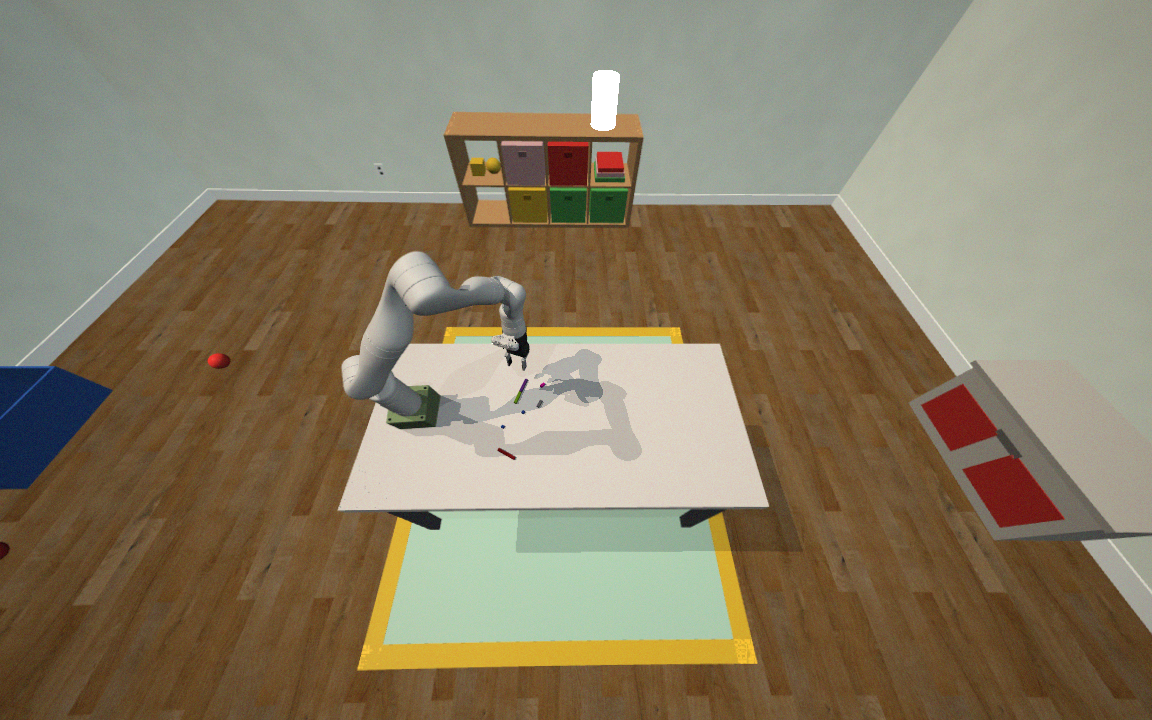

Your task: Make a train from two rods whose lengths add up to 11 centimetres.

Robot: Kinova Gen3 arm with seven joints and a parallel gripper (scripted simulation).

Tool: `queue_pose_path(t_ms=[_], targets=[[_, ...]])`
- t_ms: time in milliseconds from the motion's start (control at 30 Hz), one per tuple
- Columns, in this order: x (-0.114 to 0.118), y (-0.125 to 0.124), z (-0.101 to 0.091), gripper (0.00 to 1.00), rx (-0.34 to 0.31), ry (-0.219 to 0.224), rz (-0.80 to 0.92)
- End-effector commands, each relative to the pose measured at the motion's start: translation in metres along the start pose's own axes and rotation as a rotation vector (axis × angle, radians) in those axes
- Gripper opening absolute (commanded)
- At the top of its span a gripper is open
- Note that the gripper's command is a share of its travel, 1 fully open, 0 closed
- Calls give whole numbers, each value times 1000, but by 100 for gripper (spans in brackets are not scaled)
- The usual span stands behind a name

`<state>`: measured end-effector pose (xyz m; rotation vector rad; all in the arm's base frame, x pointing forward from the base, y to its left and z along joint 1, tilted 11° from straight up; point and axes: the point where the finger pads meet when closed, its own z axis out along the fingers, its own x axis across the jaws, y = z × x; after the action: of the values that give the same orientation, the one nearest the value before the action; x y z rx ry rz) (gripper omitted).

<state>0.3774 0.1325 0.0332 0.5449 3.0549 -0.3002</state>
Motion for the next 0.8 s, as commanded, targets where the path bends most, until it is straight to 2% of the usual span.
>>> queue_pose_path(t_ms=[0,200,767], targets=[[-5,3,-18,100,-14,-15,5],[-5,2,-31,100,-14,-15,5],[-5,2,-32,100,-14,-15,5]])
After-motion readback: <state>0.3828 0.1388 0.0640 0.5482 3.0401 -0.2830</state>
